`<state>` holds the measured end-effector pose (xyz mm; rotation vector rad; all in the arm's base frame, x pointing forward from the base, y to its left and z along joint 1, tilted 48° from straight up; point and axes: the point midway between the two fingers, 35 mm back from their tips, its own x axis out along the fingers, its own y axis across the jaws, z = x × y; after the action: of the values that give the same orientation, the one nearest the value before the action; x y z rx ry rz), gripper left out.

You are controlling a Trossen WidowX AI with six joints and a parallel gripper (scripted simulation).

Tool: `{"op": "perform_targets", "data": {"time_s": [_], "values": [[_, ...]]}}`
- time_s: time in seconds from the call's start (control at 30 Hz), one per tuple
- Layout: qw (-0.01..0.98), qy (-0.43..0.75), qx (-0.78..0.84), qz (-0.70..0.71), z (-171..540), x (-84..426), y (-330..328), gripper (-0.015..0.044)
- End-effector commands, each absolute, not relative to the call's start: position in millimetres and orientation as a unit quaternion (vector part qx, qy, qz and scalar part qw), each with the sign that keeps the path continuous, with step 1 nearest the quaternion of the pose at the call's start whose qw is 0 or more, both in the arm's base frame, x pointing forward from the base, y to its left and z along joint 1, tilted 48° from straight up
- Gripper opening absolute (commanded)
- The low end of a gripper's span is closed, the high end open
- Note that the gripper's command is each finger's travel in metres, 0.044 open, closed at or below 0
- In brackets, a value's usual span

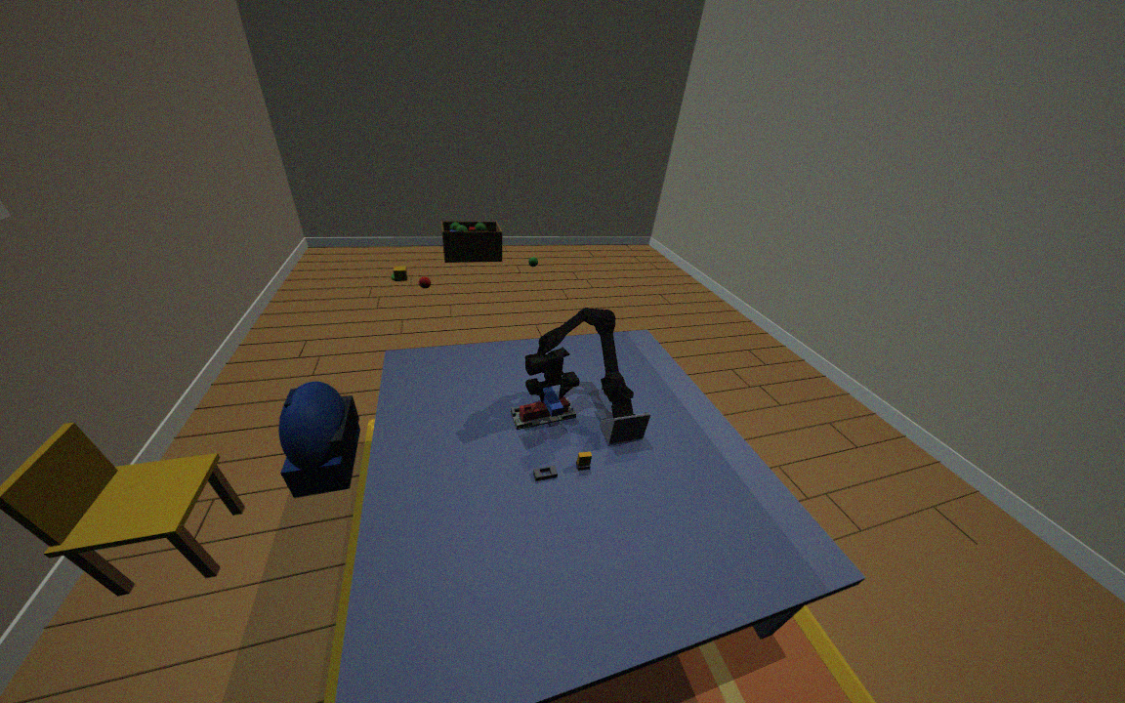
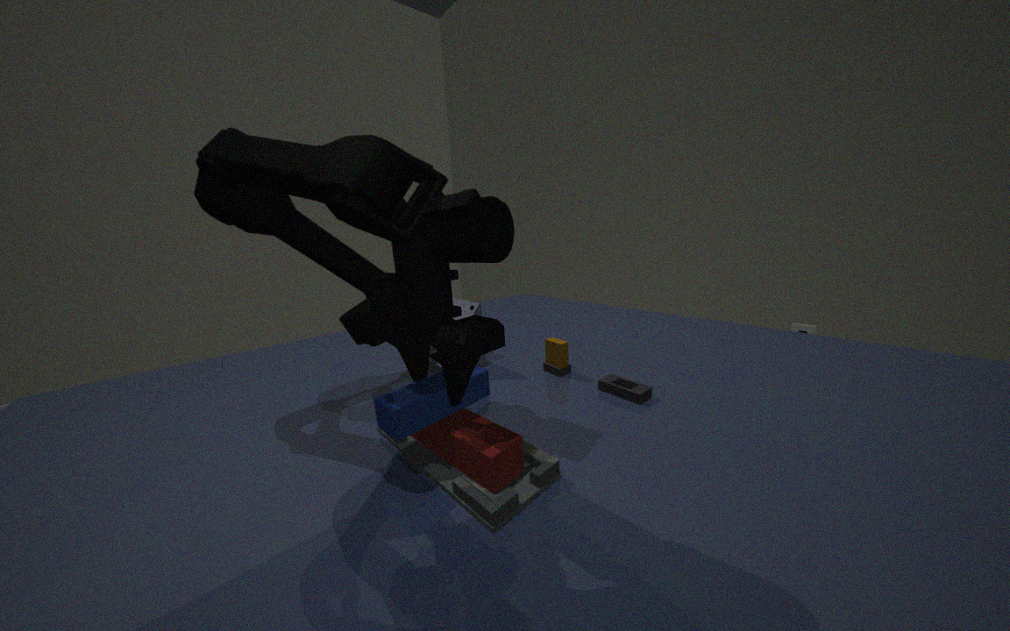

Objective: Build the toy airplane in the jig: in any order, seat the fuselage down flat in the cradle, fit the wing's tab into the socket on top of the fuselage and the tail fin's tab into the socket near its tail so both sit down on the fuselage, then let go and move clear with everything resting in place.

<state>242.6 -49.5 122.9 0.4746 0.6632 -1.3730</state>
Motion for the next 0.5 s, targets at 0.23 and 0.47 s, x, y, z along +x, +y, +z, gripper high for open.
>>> {"op": "perform_targets", "data": {"time_s": [0.23, 0.47], "values": [[0.698, 0.298, 0.213, -0.615, 124, 243, -48, 0.044], [0.729, 0.33, 0.188, -0.569, 179, 235, 11, 0.044]]}}
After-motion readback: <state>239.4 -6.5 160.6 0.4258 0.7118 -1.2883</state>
